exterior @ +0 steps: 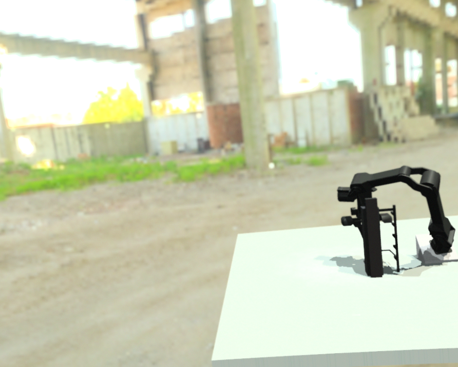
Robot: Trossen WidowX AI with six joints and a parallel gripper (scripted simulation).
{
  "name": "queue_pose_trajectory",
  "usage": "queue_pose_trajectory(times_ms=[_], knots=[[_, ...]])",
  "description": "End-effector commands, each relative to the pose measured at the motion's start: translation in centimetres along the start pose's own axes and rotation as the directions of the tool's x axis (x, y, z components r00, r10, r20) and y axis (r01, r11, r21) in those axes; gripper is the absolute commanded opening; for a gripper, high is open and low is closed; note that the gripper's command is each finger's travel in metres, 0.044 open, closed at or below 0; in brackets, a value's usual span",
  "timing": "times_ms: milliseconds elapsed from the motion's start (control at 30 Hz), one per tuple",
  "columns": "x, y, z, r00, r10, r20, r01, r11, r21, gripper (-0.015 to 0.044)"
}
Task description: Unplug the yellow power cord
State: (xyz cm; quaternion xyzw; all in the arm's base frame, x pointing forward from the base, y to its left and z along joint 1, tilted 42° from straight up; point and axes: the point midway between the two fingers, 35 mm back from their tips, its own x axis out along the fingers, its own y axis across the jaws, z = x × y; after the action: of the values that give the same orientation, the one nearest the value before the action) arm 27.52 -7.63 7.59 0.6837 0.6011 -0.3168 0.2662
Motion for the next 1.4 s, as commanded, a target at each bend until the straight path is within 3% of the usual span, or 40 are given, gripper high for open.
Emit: queue_pose_trajectory(times_ms=[0, 1367], knots=[[0.0, 0.0, 0.0, 1.0, 0.001, 0.0, -0.001, 1.0, -0.003, 0.0015], [-0.5, -0.1, 5.9, 1.0, 0.002, 0.001, -0.002, 1.0, 0.003, 0.0]])
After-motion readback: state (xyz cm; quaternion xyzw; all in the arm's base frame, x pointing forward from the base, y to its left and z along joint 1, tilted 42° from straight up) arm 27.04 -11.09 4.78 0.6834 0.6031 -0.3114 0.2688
